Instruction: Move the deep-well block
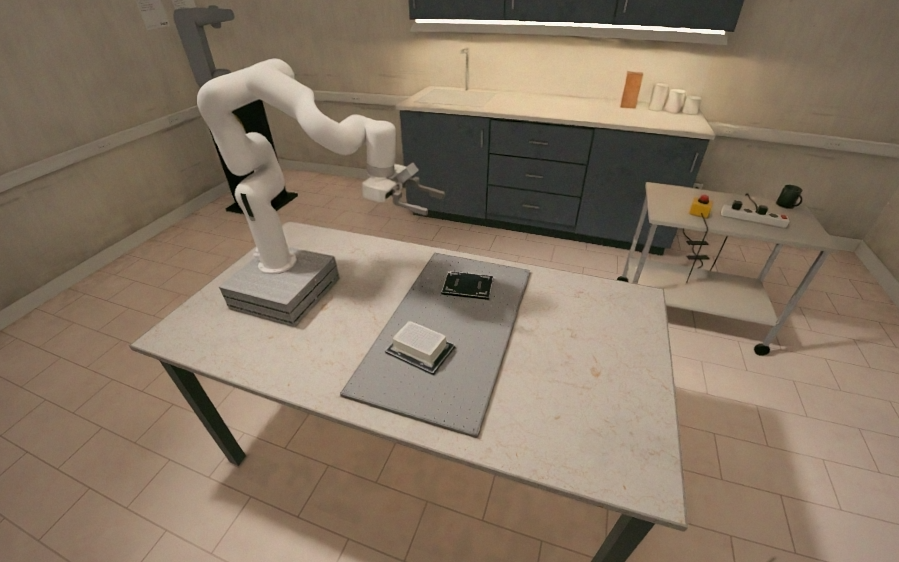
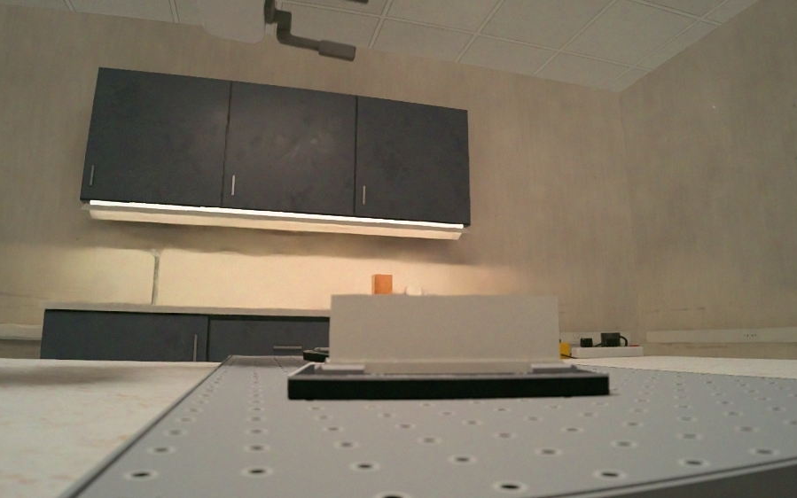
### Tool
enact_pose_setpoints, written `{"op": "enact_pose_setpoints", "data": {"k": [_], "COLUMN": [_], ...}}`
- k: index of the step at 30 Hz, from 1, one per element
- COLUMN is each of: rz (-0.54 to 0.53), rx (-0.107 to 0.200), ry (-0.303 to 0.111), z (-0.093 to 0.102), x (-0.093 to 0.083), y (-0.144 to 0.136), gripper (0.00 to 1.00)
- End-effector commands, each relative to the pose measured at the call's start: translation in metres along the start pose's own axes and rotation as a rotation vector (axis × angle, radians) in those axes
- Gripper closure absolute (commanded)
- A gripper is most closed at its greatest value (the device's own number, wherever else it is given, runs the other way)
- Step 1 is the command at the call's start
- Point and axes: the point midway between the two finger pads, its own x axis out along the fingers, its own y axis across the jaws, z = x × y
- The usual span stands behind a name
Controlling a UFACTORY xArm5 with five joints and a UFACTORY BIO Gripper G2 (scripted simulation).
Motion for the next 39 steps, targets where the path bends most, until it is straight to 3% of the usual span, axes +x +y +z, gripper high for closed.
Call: {"op": "enact_pose_setpoints", "data": {"k": [1, 3, 5, 9, 10, 11, 13, 14, 39], "rz": [0.009, 0.009, 0.033, 0.033, 0.033, 0.051, 0.051, 0.062, 0.062], "rx": [0.009, 0.009, 0.018, 0.018, 0.018, 0.022, 0.022, 0.025, 0.024], "ry": [-0.022, -0.022, -0.067, -0.067, -0.067, -0.095, -0.095, -0.111, -0.111], "z": [0.017, 0.022, 0.03, 0.044, 0.045, 0.04, 0.04, 0.035, -0.079], "x": [0.001, 0.001, 0.0, -0.002, -0.002, -0.002, -0.002, -0.002, -0.008], "y": [-0.013, -0.018, -0.025, -0.038, -0.039, -0.04, -0.04, -0.04, -0.054], "gripper": [0.63, 0.63, 0.63, 0.63, 0.63, 0.63, 0.63, 0.63, 0.63]}}
